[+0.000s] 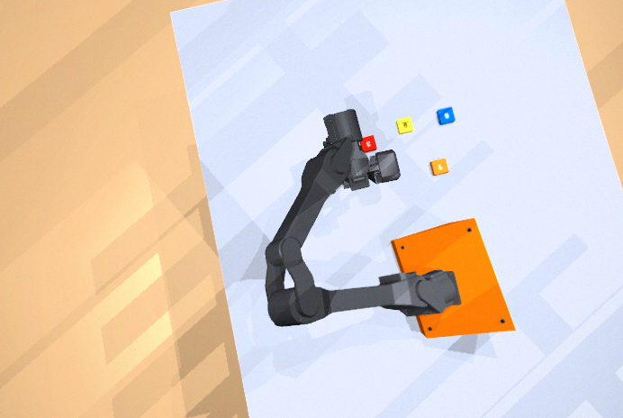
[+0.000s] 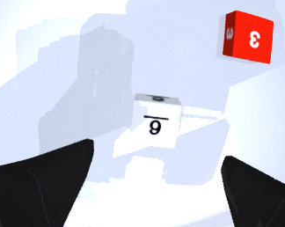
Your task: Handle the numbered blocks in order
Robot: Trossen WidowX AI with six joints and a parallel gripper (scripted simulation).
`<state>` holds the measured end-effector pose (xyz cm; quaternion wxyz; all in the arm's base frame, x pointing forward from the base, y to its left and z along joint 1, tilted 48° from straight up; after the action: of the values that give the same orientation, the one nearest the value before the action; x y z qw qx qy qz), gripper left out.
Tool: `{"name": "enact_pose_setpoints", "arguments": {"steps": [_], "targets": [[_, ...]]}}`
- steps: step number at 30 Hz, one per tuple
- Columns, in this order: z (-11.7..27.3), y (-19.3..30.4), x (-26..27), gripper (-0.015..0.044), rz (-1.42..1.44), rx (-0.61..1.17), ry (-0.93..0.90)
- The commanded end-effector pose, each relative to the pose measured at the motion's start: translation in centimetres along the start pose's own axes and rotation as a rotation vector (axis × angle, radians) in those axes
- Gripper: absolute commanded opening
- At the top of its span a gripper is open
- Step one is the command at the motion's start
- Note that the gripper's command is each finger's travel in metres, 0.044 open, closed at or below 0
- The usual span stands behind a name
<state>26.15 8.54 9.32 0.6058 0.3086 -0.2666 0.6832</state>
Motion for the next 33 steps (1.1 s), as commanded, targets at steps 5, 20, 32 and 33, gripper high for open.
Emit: {"name": "enact_pose_setpoints", "arguments": {"steps": [5,20,32,33], "targets": [[7.3,0.0,0.1,0.0164,0.008,-0.014,-0.001],[7.8,-2.1,-2.1,0.012,0.007,-0.017,0.007],[8.7,-8.5,-17.4,0.012,0.009,-0.02,0.021],[8.6,-8.6,-18.9,0.012,0.01,-0.02,0.02]]}}
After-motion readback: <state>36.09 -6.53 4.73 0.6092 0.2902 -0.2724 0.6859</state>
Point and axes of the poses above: the point midway between the two fingers, 35 mm back from their tips, its own z axis back along the fingers, its own x axis across the jaws, y = z × x, the point moved 7 cm from there along z, back along the fingers, and after that the axes turned 4 degrees about z, right-handed, at the moved point
